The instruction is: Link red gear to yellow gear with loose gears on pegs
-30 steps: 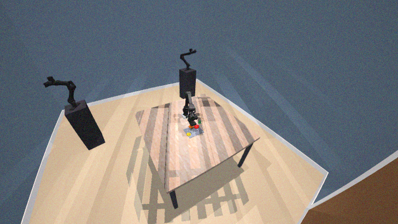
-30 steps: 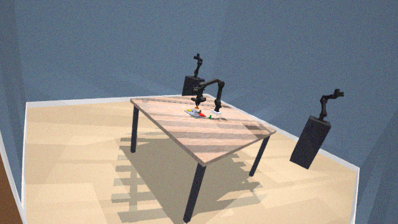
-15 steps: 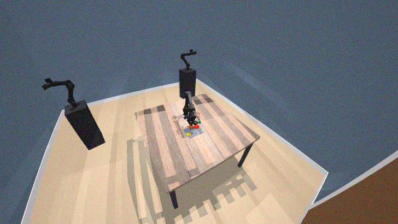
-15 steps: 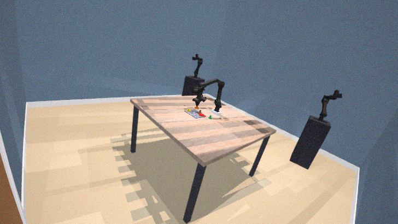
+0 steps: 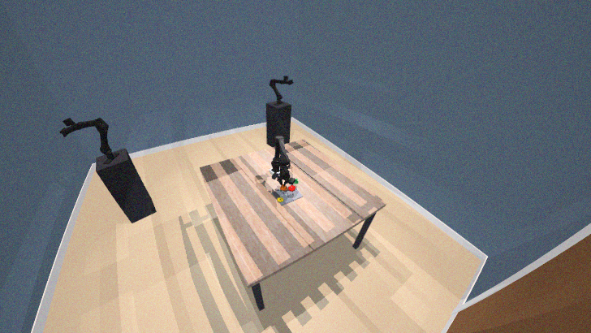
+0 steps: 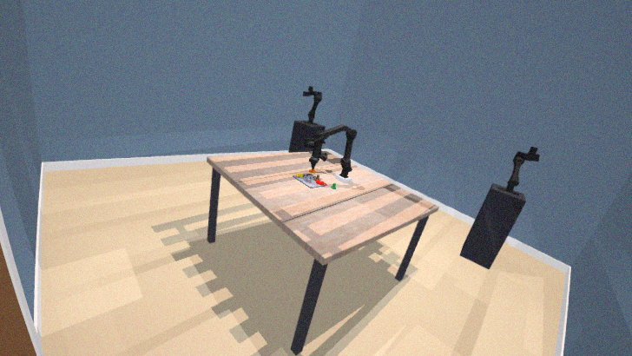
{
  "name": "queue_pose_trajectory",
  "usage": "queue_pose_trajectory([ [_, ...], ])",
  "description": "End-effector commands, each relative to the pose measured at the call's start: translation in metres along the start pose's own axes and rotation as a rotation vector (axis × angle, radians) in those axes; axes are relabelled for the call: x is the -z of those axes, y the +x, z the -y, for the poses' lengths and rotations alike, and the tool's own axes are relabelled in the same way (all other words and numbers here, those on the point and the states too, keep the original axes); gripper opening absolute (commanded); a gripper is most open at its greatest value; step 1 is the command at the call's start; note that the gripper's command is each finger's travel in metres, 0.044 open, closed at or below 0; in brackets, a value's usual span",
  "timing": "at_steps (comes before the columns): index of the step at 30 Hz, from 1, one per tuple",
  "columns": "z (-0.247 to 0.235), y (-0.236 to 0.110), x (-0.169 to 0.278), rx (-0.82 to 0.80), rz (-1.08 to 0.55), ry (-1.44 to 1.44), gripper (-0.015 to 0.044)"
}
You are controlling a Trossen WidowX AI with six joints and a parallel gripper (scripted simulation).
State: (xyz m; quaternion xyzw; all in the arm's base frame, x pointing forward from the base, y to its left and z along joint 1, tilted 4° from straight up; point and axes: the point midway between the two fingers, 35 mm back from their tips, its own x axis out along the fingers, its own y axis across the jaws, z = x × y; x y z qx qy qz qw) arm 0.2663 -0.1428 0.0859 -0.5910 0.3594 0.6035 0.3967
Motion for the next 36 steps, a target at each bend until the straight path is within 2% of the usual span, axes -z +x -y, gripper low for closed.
queue_pose_trajectory([
  [1,0.000,0.000,0.000,-0.003,-0.001,-0.023,0.0000],
  [20,-0.001,0.020,0.000,-0.003,-0.001,-0.190,0.0000],
  [36,-0.001,0.044,0.000,-0.003,-0.001,0.058,0.0000],
])
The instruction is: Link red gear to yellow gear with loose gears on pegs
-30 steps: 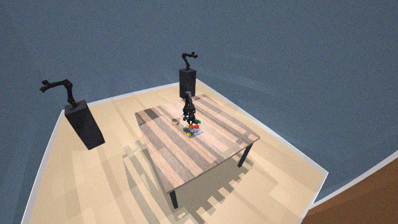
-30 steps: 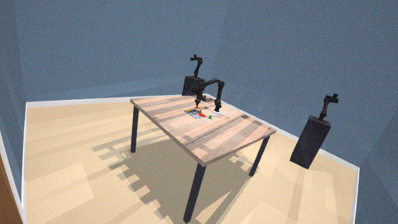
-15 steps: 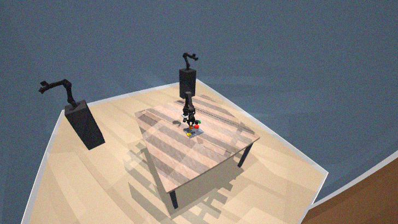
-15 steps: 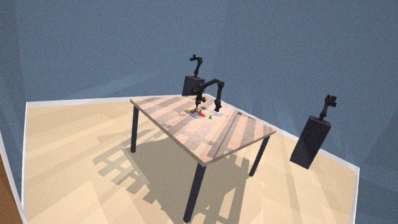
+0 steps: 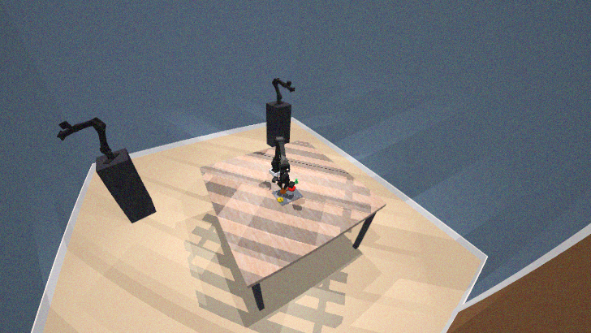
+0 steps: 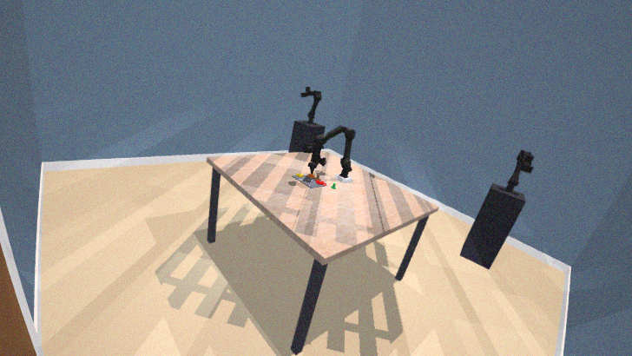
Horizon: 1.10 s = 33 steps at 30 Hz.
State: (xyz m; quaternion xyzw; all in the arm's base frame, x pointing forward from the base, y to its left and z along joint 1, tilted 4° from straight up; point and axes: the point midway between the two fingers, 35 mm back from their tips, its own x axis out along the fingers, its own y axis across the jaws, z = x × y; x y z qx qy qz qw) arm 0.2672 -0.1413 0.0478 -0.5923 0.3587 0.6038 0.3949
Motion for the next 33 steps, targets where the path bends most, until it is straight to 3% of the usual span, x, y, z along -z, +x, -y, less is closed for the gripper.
queue_pose_trajectory([
  [1,-0.0008,0.0075,-0.0009,-0.002,0.001,0.080,0.0000],
  [9,-0.0014,0.0057,0.0000,-0.002,0.001,0.161,0.0000],
  [33,-0.0007,0.0112,0.0001,-0.002,0.001,-0.201,0.0000],
])
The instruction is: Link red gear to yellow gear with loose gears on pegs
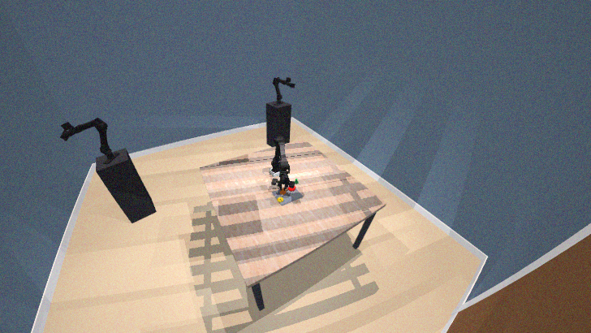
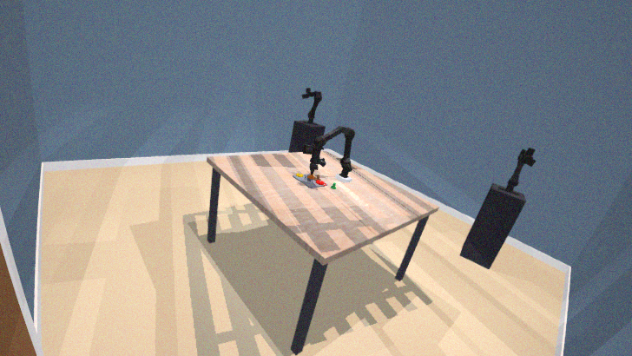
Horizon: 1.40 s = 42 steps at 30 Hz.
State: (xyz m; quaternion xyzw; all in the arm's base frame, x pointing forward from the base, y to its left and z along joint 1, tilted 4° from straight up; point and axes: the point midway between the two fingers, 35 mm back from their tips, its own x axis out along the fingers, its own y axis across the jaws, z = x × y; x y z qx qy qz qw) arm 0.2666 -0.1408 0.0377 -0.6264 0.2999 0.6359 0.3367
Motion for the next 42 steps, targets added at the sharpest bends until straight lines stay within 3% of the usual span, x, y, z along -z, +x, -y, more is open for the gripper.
queue_pose_trajectory([
  [1,0.000,0.001,0.000,-0.001,0.000,-0.004,0.0000],
  [13,0.000,0.002,-0.001,-0.001,0.000,0.230,0.0000],
  [19,0.000,-0.002,-0.001,-0.001,0.000,0.175,0.0140],
  [32,0.000,-0.047,-0.001,-0.001,-0.001,0.171,0.0140],
  [42,0.031,-0.039,-0.033,0.000,0.000,0.873,0.0402],
])
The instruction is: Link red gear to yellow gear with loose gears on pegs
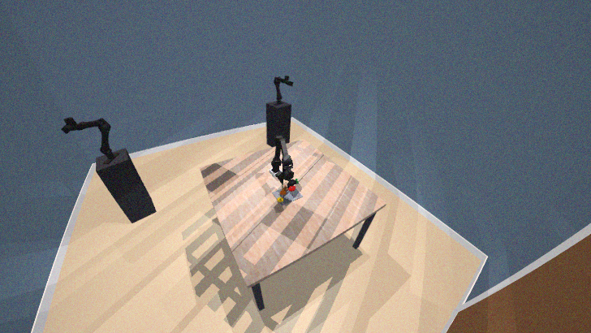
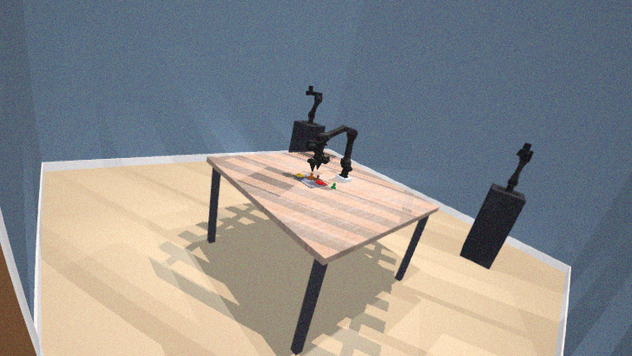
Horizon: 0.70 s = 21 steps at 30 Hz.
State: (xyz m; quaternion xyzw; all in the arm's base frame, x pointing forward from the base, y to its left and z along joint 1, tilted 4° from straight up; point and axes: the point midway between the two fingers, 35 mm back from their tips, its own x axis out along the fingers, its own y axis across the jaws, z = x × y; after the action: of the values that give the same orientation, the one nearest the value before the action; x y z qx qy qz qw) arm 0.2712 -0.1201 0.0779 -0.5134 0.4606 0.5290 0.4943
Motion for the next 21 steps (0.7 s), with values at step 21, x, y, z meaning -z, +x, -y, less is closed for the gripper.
queue_pose_trajectory([
  [21,0.001,-0.001,-0.105,-0.010,0.005,1.656,0.0440],
])
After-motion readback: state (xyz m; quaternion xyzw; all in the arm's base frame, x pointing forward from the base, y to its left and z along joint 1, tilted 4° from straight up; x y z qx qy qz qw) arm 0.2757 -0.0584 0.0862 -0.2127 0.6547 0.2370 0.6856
